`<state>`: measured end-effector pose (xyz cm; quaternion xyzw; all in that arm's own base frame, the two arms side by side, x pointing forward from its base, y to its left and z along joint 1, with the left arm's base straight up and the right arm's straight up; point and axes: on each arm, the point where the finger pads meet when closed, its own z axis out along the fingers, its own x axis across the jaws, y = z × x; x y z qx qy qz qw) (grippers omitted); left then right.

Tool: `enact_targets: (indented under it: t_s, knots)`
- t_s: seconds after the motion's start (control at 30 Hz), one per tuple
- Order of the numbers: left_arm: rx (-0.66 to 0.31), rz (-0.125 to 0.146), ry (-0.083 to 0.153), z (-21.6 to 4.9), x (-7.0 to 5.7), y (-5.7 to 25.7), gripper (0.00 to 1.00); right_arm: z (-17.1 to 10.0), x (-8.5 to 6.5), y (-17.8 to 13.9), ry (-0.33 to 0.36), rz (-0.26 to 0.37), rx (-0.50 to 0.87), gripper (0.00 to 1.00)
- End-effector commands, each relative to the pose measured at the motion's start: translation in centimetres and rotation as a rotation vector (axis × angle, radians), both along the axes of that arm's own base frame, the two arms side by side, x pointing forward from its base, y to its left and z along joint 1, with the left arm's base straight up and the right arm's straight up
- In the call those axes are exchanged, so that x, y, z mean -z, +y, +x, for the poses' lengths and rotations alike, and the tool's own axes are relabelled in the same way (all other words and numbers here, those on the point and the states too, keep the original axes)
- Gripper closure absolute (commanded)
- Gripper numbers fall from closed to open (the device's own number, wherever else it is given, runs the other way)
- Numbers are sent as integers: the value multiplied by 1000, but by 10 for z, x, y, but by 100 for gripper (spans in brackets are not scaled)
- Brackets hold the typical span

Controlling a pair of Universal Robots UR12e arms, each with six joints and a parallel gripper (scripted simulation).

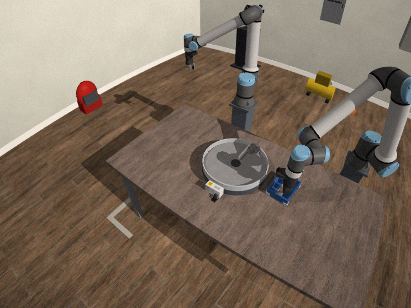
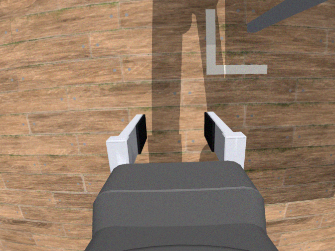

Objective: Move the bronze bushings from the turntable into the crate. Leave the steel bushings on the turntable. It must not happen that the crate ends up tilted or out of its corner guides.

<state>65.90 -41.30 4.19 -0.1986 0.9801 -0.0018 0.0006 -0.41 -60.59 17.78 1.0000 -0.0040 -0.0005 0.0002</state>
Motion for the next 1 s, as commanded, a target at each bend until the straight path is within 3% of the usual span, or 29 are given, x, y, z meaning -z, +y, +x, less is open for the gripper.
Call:
enact_targets:
  t_s: [0.0, 0.67, 0.7, 0.97]
  knots:
    - [0, 0, 1, 0, 1, 1, 100, -1, 1, 2, -1, 0, 0, 0]
    - [0, 0, 1, 0, 1, 1, 100, -1, 1, 2, -1, 0, 0, 0]
    - [0, 0, 1, 0, 1, 1, 62, -1, 1, 2, -1, 0, 0, 0]
    - [0, 0, 1, 0, 1, 2, 62, -1, 1, 2, -1, 0, 0, 0]
